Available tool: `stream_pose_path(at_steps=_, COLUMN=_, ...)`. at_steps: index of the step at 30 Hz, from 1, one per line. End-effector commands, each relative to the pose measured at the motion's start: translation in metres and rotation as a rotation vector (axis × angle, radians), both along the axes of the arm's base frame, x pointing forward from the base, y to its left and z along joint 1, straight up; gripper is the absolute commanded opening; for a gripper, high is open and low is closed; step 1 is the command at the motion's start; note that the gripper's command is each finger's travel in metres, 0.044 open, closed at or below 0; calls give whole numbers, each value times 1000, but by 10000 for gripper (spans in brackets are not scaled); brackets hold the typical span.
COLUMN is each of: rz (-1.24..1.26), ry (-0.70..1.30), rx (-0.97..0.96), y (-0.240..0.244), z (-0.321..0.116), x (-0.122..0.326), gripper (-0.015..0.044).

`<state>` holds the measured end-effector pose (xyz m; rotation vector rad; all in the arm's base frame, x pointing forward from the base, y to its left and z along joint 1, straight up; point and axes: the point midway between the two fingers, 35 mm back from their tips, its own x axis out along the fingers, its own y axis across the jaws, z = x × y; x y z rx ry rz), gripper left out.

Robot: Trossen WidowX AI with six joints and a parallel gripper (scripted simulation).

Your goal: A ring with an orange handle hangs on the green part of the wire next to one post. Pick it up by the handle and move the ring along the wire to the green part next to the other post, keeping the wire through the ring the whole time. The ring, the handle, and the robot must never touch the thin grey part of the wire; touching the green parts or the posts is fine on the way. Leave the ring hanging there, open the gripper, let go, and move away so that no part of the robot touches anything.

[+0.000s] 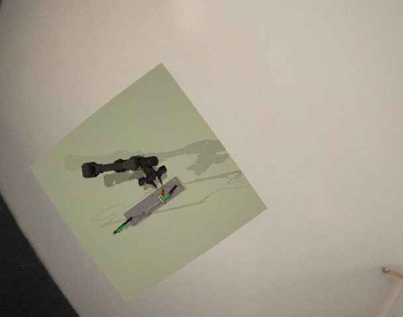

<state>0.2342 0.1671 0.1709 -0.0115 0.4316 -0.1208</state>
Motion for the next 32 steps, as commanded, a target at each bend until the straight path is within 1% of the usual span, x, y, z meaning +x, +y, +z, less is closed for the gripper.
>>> stream_pose_path(at_steps=1, rz=0, ry=3, rx=2, y=3, z=6, x=-14, gripper=239)
stream_pose_path(at_steps=4, rz=5, ry=-7, rx=0, y=4, z=19, x=-36, gripper=317)
stream_pose_path(at_steps=8, rz=5, ry=-9, rx=0, y=4, z=20, x=-38, gripper=422)
stream_pose_path(at_steps=9, rz=5, ry=-9, rx=0, y=4, z=20, x=-38, gripper=440)
stream_pose_path(at_steps=32, rz=5, ry=-9, rx=0, y=4, z=20, x=-38, gripper=440)
